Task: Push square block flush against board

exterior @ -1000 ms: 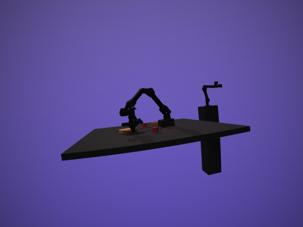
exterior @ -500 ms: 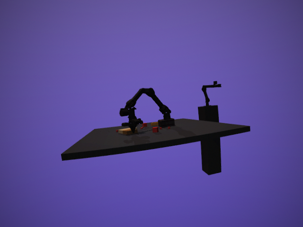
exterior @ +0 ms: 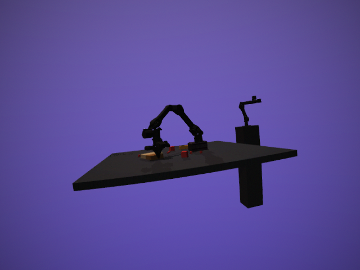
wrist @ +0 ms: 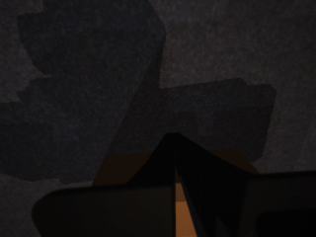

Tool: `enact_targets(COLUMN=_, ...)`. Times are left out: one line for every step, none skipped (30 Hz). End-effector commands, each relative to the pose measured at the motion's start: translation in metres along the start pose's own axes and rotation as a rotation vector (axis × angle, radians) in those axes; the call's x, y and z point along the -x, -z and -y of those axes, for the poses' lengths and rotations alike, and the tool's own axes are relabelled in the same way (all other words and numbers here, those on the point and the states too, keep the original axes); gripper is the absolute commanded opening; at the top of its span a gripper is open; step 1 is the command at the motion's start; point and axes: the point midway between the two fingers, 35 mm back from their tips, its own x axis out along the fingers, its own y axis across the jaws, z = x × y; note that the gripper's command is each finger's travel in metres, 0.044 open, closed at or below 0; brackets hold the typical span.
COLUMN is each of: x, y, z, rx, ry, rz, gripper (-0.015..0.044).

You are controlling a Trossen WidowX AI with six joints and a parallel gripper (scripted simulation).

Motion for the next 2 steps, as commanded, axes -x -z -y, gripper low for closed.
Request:
enact_targets(x=-0.0003, y=-0.0034, z=0.0000, rx=0.001, ry=-0.001, rz=-0.002, gripper=0.0000)
enact_targets(x=-0.0004, y=-0.0050, z=0.0001, rx=0.001, ry=-0.001, rz=-0.002, gripper=0.0000)
